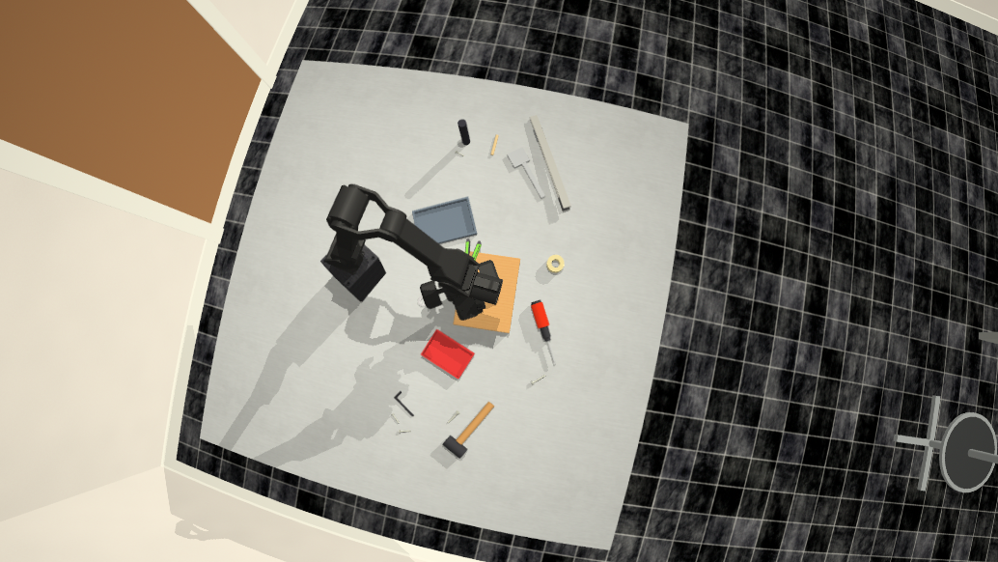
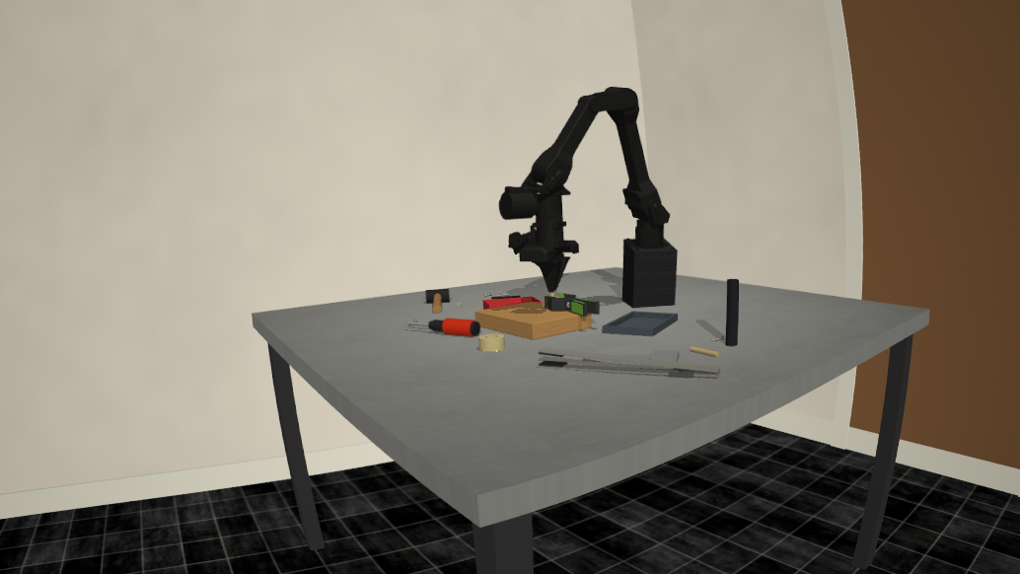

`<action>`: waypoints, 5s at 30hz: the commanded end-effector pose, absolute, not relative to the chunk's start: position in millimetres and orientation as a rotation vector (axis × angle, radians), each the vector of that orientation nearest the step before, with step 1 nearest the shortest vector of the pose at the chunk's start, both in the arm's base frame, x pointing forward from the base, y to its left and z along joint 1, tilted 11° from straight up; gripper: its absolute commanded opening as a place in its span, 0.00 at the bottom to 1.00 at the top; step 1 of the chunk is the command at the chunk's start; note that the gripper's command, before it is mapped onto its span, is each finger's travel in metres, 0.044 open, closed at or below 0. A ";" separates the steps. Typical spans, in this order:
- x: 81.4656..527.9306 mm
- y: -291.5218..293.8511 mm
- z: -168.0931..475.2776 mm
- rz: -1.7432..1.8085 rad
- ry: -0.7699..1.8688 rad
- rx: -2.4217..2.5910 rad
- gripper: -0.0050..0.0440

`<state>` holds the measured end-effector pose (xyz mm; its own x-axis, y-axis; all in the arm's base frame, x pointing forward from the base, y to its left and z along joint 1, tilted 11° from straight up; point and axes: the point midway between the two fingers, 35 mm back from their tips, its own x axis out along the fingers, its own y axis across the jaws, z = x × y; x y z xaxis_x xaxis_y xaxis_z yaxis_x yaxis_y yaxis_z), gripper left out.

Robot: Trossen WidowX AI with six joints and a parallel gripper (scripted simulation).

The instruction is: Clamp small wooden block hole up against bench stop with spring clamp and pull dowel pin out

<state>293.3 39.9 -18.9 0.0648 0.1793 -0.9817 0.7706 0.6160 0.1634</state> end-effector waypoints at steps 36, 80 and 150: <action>293.5 39.3 -15.9 -1.364 1.119 1.651 0.10; 293.4 39.2 -14.8 -1.095 1.275 1.398 0.10; 293.3 38.8 -12.9 -0.696 1.430 1.007 0.10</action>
